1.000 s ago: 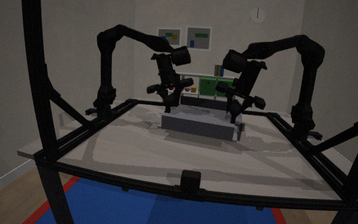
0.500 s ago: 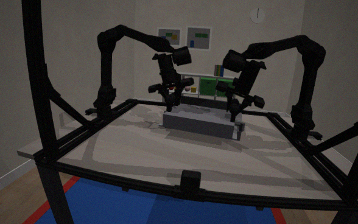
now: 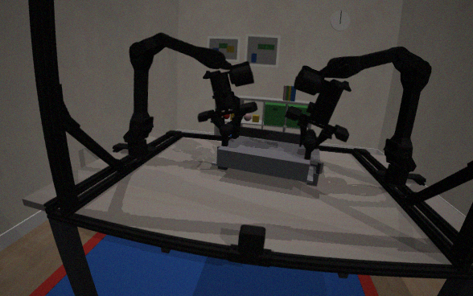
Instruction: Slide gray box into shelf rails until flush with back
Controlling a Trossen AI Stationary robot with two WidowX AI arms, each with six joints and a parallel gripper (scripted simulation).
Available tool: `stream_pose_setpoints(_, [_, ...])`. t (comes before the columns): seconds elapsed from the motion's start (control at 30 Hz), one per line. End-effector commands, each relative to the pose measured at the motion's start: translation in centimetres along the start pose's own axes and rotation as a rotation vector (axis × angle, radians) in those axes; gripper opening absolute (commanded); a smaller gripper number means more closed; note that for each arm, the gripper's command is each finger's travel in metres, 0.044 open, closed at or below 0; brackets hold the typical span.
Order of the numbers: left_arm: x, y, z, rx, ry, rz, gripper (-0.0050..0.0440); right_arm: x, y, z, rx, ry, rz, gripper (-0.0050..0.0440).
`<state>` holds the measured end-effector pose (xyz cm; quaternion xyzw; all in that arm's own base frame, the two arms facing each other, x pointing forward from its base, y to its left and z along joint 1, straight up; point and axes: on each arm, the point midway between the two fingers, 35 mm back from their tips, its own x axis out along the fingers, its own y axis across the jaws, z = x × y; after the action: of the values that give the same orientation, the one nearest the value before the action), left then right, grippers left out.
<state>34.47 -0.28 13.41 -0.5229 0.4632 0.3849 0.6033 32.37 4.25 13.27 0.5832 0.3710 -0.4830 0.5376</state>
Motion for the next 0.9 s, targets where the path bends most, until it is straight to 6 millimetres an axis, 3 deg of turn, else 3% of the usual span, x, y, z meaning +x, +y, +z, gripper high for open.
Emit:
stream_pose_setpoints(0.0, [-0.7, -0.5, 0.6, 0.009, -0.009, -0.023, 0.0, -1.0, 0.1, 0.5, 0.001, 0.01, 0.028, 0.0])
stream_pose_setpoints(0.87, [-0.6, -0.5, 3.0, 0.009, -0.009, -0.023, 0.0, -0.8, 0.0, 3.0, 0.001, 0.01, 0.028, 0.0])
